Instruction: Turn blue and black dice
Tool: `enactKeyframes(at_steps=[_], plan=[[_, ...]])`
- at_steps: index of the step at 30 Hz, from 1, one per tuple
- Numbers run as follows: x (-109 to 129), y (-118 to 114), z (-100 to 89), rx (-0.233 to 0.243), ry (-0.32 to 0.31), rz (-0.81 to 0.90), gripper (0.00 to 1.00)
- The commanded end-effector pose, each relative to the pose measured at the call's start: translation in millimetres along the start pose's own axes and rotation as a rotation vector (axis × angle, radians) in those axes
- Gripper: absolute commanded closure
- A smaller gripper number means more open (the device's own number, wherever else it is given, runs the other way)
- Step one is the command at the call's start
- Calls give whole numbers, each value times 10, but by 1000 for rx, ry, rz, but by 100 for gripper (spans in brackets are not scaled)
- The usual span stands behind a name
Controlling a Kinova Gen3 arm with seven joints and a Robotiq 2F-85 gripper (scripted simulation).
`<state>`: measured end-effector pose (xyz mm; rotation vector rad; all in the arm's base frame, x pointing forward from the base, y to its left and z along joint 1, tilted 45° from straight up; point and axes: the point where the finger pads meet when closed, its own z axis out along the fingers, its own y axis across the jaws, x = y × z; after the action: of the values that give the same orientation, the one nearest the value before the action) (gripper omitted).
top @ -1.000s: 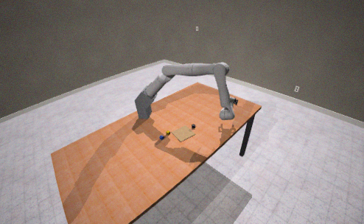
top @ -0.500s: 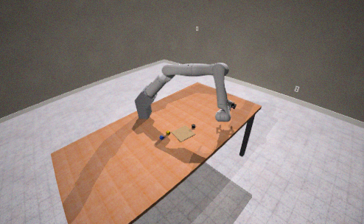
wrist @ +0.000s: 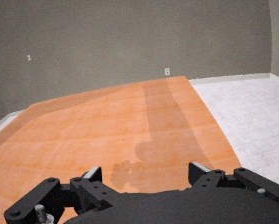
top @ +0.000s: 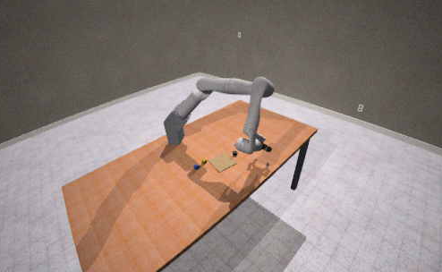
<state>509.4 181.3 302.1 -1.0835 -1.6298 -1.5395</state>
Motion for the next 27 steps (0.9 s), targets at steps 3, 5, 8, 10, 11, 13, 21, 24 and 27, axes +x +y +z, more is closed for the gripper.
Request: enactKeyframes(at_steps=[3, 5, 8, 10, 11, 13, 21, 24, 27], plan=[[-544, -100, -576, -107, -123, 73, 0], [-794, -205, -867, -155, -188, 110, 0], [-1029, -339, -1165, -202, -253, 150, 0], [-1243, -502, -1463, -247, -318, 192, 0], [-1243, -502, -1463, -247, -318, 192, 0], [-1434, -692, -1754, -290, -381, 236, 0], [-1930, -1588, -2724, -436, -604, 419, 0], [-2003, -1845, -2926, -464, -650, 464, 0], [-2049, -2074, -3084, -489, -691, 507, 0]])
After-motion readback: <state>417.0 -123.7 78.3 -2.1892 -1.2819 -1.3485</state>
